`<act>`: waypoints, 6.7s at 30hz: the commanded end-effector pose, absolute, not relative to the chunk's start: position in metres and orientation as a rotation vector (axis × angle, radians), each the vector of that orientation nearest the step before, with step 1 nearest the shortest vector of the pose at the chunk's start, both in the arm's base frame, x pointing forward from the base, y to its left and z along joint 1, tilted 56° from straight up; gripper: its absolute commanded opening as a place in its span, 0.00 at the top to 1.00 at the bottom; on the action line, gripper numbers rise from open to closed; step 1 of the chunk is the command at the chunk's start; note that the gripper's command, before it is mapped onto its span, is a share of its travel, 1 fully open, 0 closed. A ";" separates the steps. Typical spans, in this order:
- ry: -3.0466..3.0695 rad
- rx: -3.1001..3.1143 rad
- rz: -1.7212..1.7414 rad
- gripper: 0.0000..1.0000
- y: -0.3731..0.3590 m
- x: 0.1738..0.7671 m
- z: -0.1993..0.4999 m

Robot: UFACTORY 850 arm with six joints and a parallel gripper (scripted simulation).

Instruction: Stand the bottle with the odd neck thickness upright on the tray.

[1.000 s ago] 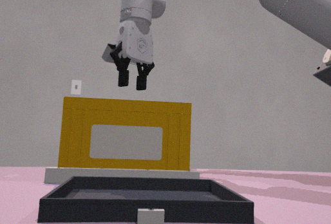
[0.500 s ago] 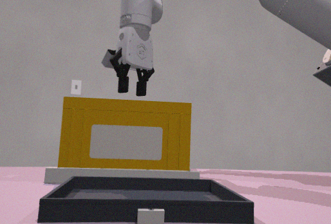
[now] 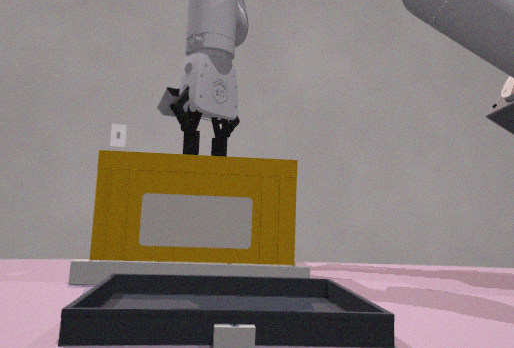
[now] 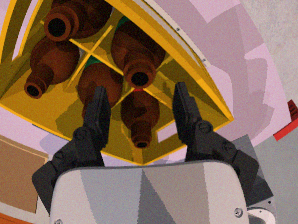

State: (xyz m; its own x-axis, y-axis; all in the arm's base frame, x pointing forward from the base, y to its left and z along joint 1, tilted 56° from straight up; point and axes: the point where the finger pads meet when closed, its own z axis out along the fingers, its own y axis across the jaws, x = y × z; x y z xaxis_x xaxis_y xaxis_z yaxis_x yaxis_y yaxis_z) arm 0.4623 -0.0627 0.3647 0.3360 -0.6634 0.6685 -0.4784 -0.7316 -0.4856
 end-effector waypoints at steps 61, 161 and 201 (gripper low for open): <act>1.038 -2.394 -1.348 0.35 -0.067 0.486 0.349; 1.038 -2.394 -1.348 0.35 -0.070 0.500 0.339; 1.038 -2.394 -1.348 0.35 -0.064 0.468 0.361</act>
State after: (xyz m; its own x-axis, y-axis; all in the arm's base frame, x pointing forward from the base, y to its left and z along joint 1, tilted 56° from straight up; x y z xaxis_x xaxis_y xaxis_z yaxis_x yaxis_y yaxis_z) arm 0.4786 -0.0660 0.3534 0.3365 -0.6638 0.6679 -0.4762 -0.7319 -0.4875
